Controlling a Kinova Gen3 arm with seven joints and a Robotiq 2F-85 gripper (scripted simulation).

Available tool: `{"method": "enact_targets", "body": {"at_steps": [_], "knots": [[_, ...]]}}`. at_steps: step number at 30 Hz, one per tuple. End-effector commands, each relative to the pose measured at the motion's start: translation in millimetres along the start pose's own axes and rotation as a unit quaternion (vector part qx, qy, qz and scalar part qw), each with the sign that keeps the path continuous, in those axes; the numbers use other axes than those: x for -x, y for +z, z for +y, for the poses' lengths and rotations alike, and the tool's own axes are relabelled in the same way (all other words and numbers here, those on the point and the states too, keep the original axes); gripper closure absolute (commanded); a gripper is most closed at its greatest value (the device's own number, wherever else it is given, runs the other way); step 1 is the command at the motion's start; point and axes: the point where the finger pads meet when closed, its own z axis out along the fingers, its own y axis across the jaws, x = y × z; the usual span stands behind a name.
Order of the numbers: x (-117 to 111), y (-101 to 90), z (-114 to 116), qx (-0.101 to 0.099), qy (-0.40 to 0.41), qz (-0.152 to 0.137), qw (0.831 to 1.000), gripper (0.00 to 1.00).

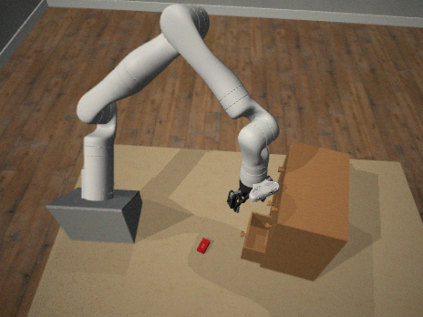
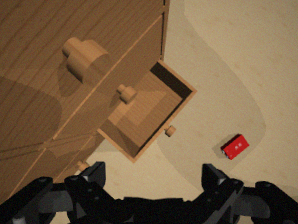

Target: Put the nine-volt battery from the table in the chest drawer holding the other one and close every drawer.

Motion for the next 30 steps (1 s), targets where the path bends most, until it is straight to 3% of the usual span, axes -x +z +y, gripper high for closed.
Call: {"method": "enact_targets", "body": {"at_steps": [1,30], "knots": [[0,-1.6,0,0.000,0.004,0.001,1.000,0.00],[6,-12.8,8,0.004,0.126,0.001,0.992,0.00]]}}
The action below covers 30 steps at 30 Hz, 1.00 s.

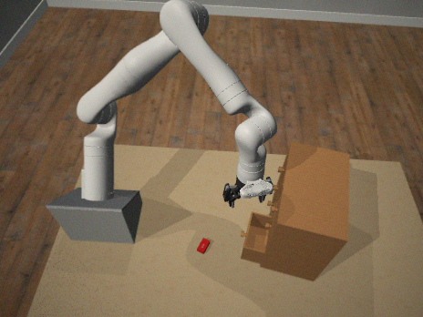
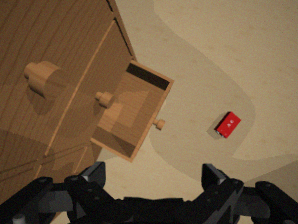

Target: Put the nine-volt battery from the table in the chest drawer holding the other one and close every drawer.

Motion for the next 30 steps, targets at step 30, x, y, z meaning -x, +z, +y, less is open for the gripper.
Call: {"method": "enact_targets", "body": {"at_steps": [30], "knots": [[9,-25.9,19,0.008,0.260,0.001,0.965,0.00]]}}
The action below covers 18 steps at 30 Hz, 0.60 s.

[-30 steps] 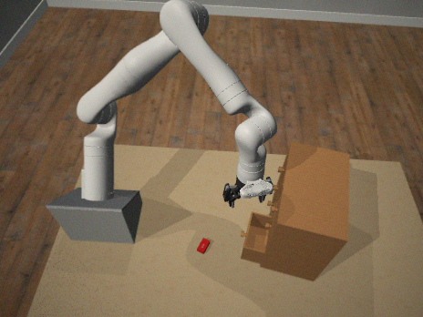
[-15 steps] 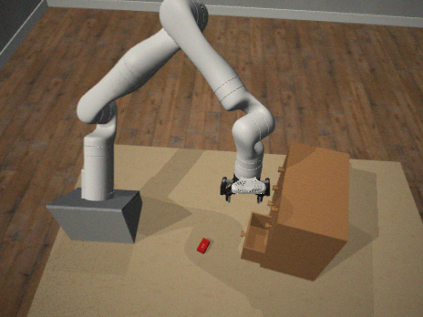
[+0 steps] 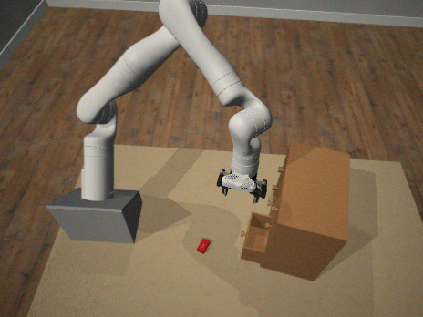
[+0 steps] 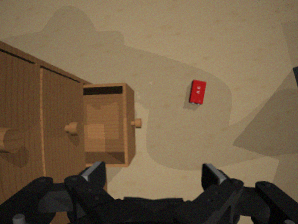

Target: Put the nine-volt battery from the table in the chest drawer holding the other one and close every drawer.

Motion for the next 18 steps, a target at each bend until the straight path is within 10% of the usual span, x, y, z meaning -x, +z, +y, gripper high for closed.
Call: {"method": "enact_targets", "body": {"at_steps": [1,18], "knots": [[0,-4.1,2,0.000,0.022,0.002,1.000,0.00],[-1,-20.3,17,0.005,0.203,0.001,0.979,0.00]]}}
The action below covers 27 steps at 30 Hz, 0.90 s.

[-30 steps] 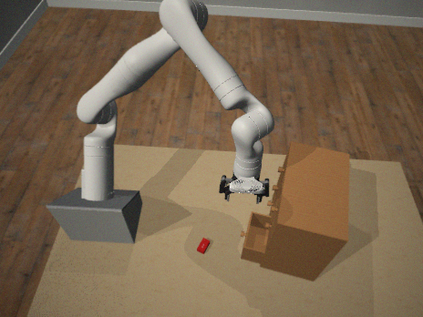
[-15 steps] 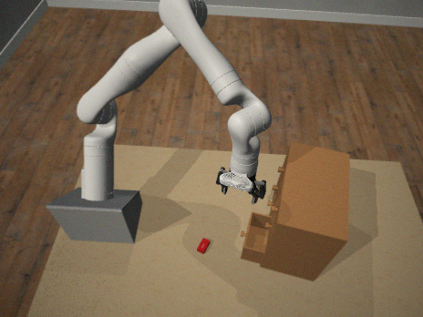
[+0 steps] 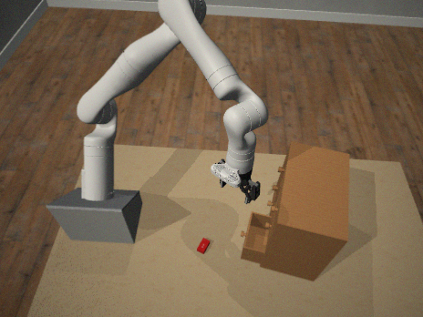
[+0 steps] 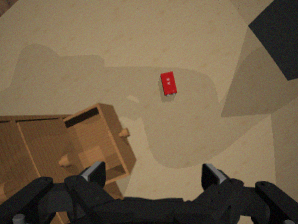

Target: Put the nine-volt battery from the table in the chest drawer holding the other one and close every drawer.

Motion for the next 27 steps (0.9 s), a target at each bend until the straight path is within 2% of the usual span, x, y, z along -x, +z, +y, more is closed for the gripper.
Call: {"method": "enact_targets", "body": {"at_steps": [1,11,13,27], "knots": [[0,-4.2,2,-0.001,0.024,0.001,1.000,0.00],[-5,-14.8,11,0.003,0.144,0.000,0.990,0.00],[-5,-14.8,11,0.003,0.144,0.000,0.990,0.00],[-11,-28.3,23,0.008,0.294,-0.001,0.956,0.00]]}}
